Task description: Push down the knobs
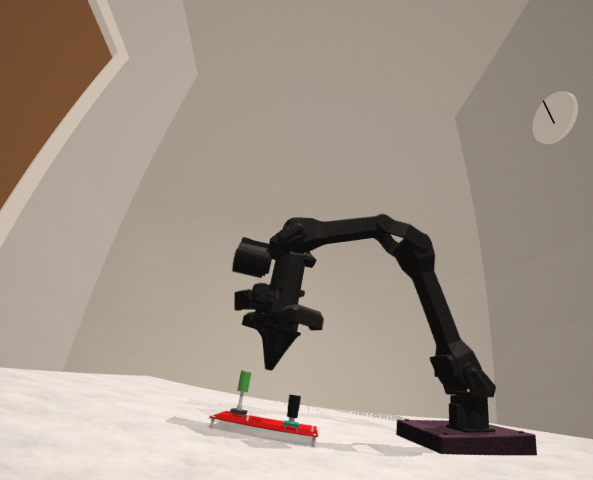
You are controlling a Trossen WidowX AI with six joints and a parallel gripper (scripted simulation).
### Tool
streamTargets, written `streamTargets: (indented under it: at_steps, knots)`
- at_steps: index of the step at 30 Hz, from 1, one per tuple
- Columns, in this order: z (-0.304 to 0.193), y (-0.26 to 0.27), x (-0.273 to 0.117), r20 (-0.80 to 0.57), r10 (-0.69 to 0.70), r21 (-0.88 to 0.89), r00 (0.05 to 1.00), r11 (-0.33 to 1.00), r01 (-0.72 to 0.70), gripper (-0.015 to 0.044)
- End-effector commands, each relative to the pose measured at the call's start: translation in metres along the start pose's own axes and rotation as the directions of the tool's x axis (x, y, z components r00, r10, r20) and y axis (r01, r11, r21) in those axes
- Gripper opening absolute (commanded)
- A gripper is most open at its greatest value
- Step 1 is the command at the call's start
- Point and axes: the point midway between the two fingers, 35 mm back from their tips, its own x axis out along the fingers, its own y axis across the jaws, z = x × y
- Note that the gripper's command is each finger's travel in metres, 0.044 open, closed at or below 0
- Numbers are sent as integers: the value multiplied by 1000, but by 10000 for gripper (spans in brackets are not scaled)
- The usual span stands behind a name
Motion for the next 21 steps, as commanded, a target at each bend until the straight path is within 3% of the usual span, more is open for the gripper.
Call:
streamTargets:
  at_steps: [1, 11, 21]
  knots:
    - [3, -2, -3, 0, 4, -126, 1000, 992, -4, 0]
    - [8, -8, -9, -3, 7, -455, 1000, 890, -8, 0]
    - [14, -13, -15, -6, 10, -730, 1000, 683, -11, 0]
